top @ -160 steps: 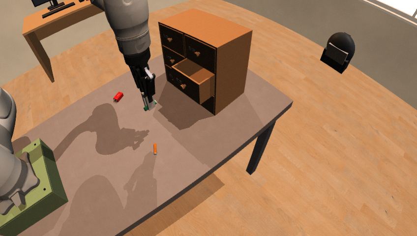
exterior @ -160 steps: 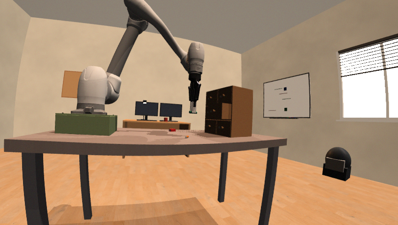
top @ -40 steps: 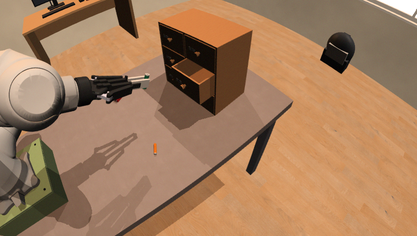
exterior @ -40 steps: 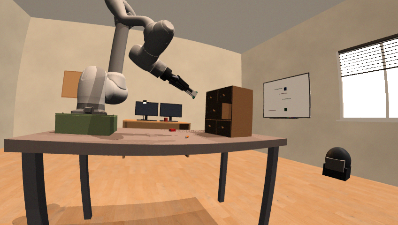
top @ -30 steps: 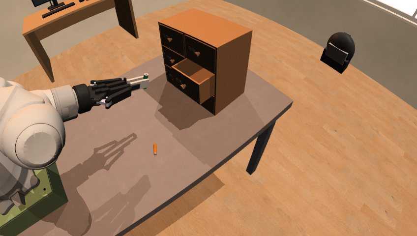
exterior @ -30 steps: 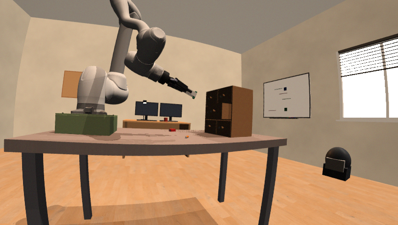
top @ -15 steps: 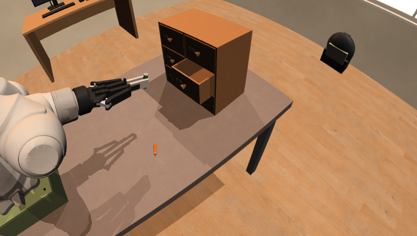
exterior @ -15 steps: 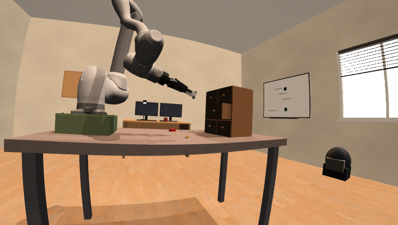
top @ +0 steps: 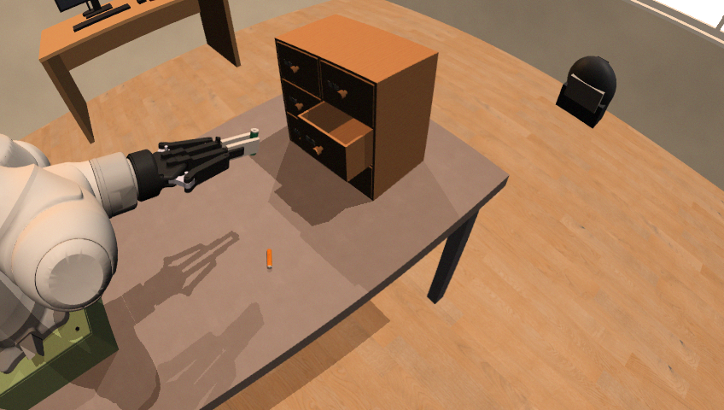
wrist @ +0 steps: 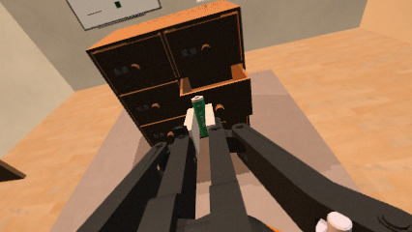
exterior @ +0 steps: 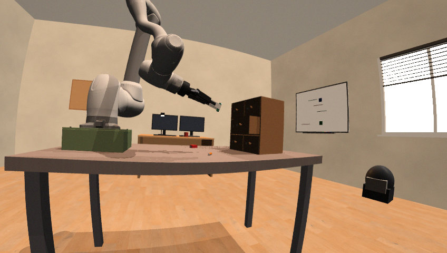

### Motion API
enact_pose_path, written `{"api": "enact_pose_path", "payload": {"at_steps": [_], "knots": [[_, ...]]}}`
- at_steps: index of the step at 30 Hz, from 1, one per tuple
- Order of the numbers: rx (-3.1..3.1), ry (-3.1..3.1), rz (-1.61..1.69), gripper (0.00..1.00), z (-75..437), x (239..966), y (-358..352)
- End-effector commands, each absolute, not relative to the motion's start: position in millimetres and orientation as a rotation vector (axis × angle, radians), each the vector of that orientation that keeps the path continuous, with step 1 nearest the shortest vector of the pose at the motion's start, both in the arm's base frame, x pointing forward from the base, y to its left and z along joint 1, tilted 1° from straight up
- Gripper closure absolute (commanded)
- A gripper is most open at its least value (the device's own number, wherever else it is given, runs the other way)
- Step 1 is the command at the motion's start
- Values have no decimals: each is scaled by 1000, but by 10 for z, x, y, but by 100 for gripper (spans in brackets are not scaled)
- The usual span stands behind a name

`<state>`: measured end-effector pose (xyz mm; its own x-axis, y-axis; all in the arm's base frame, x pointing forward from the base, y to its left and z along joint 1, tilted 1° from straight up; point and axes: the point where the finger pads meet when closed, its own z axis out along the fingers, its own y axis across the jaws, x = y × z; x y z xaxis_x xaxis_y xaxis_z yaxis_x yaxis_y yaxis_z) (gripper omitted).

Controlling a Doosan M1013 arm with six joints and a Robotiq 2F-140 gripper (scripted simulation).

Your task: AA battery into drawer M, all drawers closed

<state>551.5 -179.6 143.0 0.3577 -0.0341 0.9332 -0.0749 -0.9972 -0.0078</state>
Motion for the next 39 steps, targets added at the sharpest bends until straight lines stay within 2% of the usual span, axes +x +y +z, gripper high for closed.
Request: {"api": "enact_pose_path", "payload": {"at_steps": [1,26,39], "knots": [[2559,-100,1756,94,1425,5576,-1799],[2559,-100,1756,94,1413,6183,-1844],[2559,-100,1756,94,1402,6760,-1887]]}}
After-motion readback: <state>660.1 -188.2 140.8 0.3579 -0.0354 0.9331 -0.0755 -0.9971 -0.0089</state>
